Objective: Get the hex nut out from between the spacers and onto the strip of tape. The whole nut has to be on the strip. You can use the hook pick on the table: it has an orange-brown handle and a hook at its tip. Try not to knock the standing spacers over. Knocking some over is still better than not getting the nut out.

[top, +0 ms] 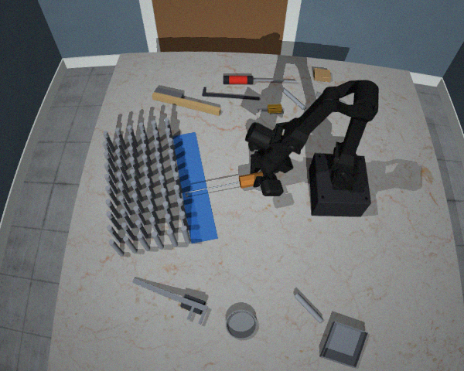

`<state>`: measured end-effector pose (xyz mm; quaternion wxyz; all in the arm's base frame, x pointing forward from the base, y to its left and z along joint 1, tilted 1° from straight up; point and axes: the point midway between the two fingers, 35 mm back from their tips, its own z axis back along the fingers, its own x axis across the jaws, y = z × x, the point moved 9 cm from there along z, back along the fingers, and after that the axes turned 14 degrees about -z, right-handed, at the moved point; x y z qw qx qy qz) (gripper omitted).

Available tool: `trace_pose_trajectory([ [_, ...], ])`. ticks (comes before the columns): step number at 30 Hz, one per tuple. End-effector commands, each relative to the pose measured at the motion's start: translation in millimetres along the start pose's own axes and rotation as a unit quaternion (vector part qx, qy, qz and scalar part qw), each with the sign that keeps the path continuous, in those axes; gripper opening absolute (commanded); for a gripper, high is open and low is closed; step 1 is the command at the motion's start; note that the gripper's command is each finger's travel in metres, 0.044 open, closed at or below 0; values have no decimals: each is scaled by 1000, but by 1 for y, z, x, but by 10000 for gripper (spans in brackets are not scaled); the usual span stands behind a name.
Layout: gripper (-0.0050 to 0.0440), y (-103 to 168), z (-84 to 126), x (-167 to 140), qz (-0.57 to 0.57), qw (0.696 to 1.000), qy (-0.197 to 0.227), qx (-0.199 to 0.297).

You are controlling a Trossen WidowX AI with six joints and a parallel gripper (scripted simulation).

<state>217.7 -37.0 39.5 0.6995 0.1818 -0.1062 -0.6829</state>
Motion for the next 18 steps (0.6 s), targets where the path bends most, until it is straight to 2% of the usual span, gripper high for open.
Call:
trace_pose_trajectory([
  [1,-50,13,10,0,3,1000,-3,19],
  [8,-50,4,13,1,1,1000,-1,12],
  [18,-50,-23,31,6,1,1000,-2,11],
])
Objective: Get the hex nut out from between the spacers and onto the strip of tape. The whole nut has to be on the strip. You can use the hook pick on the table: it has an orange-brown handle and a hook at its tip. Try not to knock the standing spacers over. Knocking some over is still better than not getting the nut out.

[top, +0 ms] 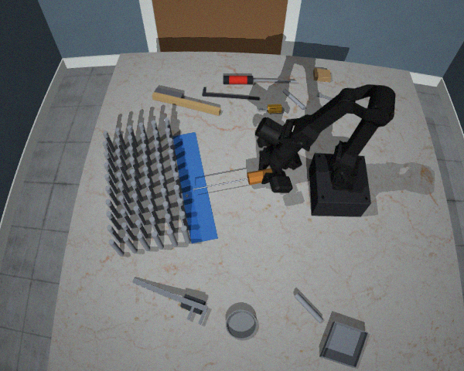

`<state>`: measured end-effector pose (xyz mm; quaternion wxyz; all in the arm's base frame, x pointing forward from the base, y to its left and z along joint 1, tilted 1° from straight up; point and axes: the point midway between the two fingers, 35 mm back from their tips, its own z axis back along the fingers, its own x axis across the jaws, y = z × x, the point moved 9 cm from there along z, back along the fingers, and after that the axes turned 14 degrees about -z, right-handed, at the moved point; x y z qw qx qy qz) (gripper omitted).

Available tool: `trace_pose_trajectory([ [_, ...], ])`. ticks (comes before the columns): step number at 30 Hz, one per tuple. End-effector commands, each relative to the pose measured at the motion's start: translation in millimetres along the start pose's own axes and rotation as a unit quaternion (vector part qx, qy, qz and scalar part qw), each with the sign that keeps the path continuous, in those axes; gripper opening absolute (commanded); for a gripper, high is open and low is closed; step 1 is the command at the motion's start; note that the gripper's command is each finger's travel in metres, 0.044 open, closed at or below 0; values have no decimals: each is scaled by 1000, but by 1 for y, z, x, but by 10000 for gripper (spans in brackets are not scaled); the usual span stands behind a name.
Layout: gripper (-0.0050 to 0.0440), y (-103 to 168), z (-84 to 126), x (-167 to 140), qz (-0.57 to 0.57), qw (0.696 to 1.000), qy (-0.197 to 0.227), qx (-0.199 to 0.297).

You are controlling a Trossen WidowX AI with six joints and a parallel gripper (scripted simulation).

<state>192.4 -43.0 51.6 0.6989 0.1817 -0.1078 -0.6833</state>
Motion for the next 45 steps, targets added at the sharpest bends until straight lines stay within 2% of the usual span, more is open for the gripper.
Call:
trace_pose_trajectory([
  [1,-50,-7,11,2,1,1000,-1,10],
  [10,-50,11,26,3,4,1000,-3,20],
  [22,-50,43,84,-1,3,1000,-5,20],
  [24,-50,43,84,-1,3,1000,-5,20],
  [33,-50,52,130,-10,3,1000,-6,20],
  [37,-50,52,110,-11,23,1000,9,6],
  [45,-50,73,110,-29,104,994,39,-2],
])
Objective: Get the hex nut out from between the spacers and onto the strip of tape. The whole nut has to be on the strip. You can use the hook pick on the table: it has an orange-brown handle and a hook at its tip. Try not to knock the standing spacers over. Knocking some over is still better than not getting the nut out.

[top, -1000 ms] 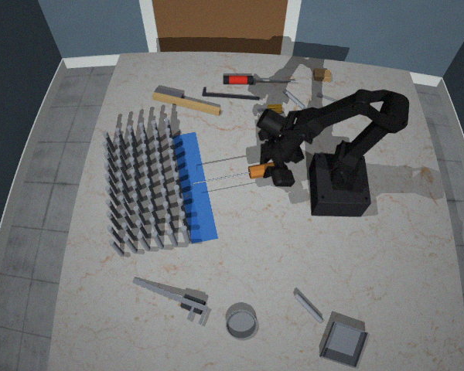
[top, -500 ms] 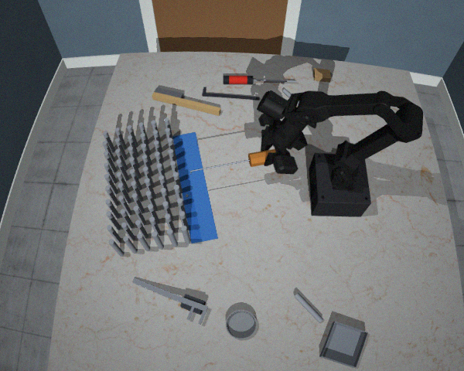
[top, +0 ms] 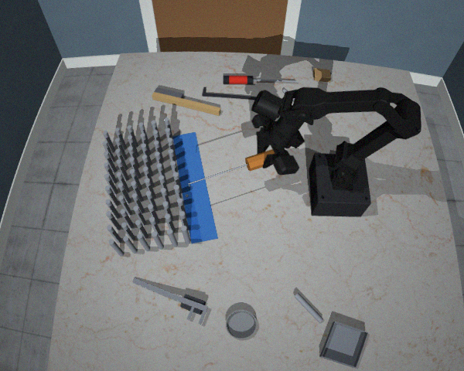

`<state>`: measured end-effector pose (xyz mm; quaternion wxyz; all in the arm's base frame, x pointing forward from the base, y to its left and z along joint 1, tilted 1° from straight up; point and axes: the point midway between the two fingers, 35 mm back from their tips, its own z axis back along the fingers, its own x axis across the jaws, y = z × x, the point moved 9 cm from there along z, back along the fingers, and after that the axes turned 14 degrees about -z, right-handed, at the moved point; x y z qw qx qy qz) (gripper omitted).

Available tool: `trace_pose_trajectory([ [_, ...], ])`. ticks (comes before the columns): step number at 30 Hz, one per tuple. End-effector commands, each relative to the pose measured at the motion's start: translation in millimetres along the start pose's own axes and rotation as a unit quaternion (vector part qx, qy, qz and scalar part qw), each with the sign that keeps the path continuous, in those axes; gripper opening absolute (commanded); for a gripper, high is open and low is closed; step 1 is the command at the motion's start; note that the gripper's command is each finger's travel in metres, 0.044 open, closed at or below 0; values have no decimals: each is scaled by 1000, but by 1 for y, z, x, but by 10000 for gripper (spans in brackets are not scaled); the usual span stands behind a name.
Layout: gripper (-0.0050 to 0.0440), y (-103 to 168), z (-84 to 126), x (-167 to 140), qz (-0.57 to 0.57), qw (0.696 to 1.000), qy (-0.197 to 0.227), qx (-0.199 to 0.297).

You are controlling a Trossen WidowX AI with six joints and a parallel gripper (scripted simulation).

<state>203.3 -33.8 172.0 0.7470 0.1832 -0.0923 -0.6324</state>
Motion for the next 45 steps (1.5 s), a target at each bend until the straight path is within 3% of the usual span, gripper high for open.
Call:
trace_pose_trajectory([
  [1,-50,20,5,-10,53,998,17,8],
  [13,-50,52,-1,-45,192,979,72,-10],
  [30,-50,87,-12,-115,391,907,154,-32],
  [45,-50,99,-23,-201,567,789,231,-44],
])
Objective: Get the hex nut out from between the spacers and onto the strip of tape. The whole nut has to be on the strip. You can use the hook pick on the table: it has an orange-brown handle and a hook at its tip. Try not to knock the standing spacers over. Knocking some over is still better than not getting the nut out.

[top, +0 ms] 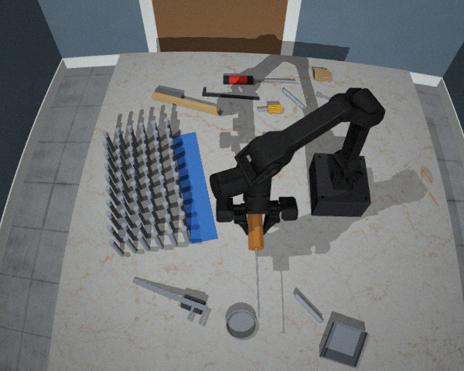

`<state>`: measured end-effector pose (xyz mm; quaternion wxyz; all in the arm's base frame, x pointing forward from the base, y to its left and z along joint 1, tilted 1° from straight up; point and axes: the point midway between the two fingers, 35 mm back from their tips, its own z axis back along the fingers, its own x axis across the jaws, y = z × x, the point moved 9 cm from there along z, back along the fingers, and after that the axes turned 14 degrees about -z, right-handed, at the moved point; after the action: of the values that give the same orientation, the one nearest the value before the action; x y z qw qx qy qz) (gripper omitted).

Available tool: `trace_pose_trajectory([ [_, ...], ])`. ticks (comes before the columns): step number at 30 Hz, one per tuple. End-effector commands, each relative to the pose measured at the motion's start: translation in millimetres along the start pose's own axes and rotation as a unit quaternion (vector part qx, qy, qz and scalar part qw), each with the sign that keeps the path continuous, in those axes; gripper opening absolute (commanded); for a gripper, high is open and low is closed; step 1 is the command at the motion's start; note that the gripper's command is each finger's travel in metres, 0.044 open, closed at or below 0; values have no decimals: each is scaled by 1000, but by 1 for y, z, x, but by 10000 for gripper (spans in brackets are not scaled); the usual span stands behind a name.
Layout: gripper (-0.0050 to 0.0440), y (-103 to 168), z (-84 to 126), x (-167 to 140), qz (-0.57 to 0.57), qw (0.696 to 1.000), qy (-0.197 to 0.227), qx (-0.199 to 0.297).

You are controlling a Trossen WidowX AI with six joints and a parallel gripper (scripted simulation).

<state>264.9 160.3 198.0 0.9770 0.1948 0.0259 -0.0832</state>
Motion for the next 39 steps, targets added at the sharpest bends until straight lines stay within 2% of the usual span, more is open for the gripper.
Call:
trace_pose_trajectory([
  [1,-50,21,2,-4,45,999,8,9],
  [10,-50,63,-19,-23,154,987,54,5],
  [14,-50,73,-24,-29,182,981,65,4],
  [20,-50,70,-27,-29,180,982,66,2],
  [39,-50,64,-56,-22,178,982,69,-1],
])
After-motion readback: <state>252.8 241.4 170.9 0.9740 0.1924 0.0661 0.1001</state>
